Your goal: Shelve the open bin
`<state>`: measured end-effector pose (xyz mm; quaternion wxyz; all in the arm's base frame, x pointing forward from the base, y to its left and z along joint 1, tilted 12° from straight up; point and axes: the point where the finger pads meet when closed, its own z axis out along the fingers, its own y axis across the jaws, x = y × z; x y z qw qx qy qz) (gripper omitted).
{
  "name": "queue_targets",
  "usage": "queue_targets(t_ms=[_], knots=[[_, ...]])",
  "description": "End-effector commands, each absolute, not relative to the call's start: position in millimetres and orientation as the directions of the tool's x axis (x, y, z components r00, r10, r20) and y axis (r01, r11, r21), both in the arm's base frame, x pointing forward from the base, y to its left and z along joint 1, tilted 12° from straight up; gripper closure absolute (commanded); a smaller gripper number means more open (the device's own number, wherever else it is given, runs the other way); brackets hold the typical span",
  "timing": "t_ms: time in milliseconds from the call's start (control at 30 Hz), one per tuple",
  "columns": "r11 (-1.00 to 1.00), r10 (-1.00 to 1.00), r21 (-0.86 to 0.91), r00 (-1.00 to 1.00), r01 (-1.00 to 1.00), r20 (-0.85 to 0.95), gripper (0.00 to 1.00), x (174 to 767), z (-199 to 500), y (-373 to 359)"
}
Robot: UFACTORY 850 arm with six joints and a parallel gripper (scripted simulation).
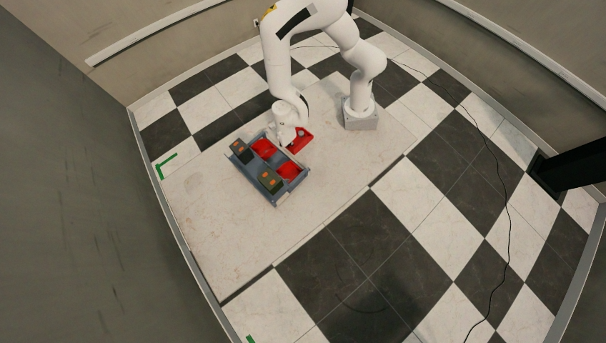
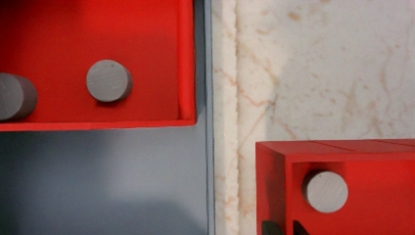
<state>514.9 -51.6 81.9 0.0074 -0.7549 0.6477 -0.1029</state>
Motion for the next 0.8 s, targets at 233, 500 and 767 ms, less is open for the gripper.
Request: queue_targets(t_ms=[233, 500, 767], knots=[[-0.161, -0.979, -0.146, 0.14, -0.976, 0.146, 1.0, 517.6, 82.9, -51.3], [-0.161, -0.979, -0.146, 0.14, -0.976, 0.146, 1.0, 525.4, 84.1, -50.0], [-0.161, -0.979, -0.146, 0.14, -0.976, 0.146, 1.0, 525.4, 84.1, -50.0]])
